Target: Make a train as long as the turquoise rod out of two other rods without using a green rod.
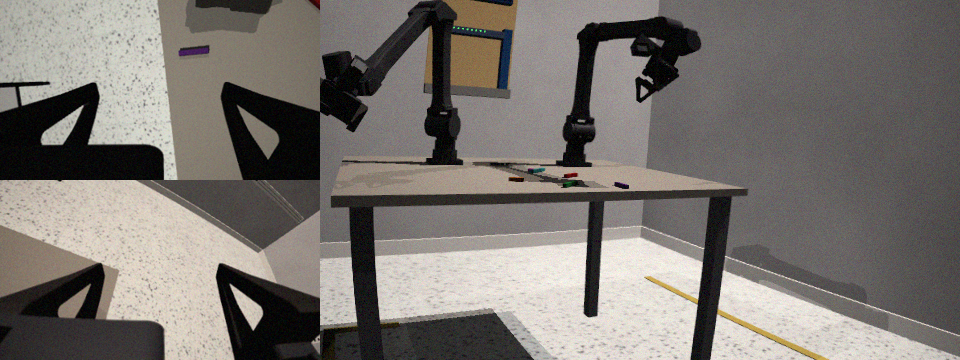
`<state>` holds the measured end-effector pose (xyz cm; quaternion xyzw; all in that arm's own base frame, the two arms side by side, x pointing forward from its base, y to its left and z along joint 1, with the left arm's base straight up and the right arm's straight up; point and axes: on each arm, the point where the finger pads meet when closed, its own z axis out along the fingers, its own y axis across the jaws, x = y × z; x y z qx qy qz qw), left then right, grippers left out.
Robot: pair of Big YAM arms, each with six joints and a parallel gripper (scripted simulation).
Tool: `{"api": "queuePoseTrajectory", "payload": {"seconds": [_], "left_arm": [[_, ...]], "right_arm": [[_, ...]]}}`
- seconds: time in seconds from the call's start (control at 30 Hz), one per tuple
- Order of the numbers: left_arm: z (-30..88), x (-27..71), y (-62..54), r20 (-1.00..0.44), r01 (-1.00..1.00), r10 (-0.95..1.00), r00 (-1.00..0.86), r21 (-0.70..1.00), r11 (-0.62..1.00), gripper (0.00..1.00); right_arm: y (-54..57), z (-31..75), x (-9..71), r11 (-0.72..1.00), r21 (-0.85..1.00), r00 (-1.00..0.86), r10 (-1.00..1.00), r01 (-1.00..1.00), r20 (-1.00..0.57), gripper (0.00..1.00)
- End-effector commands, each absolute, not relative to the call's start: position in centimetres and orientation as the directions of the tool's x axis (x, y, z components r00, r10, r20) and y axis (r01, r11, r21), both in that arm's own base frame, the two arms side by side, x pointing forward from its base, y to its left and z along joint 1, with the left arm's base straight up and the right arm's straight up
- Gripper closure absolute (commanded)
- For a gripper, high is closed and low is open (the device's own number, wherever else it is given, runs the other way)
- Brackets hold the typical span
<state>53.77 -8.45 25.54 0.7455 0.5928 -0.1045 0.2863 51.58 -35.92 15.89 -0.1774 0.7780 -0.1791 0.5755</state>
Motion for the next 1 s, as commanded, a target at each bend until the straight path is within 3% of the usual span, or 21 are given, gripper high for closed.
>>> {"api": "queuePoseTrajectory", "payload": {"seconds": [0.0, 0.13, 0.27, 0.5, 0.8, 0.97], "left_arm": [[25.9, 50.0, -16.2, -0.474, 0.929, 0.811, 0.343, 0.296, -0.22, 0.0], [24.1, 47.0, -19.6, -0.443, 0.926, 0.817, 0.369, 0.256, -0.279, 0.0], [19.8, 38.8, -25.6, -0.353, 0.895, 0.823, 0.446, 0.171, -0.412, 0.0], [13.7, 25.5, -29.4, -0.181, 0.805, 0.785, 0.592, 0.077, -0.589, 0.0], [9.5, 16.7, -28.4, -0.036, 0.711, 0.71, 0.703, 0.039, -0.702, 0.0], [8.7, 15.1, -27.9, -0.007, 0.691, 0.691, 0.723, 0.035, -0.722, 0.0]], "right_arm": [[-42.9, 22.4, 46.5, 0.891, -0.424, -0.314, -0.361, 0.162, -0.878, 0.0], [-48.3, 26.7, 41.1, 0.863, -0.391, -0.342, -0.28, 0.321, -0.897, 0.0], [-53.9, 32.7, 31.8, 0.741, -0.322, -0.335, -0.138, 0.589, -0.932, 0.0], [-57.3, 40.9, 17.2, 0.446, -0.196, -0.218, -0.001, 0.873, -0.976, 0.0], [-55.6, 48.4, 3.0, 0.084, -0.04, -0.042, 0.015, 0.996, -0.999, 0.0], [-54.5, 50.0, -0.1, 0.0, -0.001, -0.001, 0.0, 1.0, -1.0, 0.0]]}}
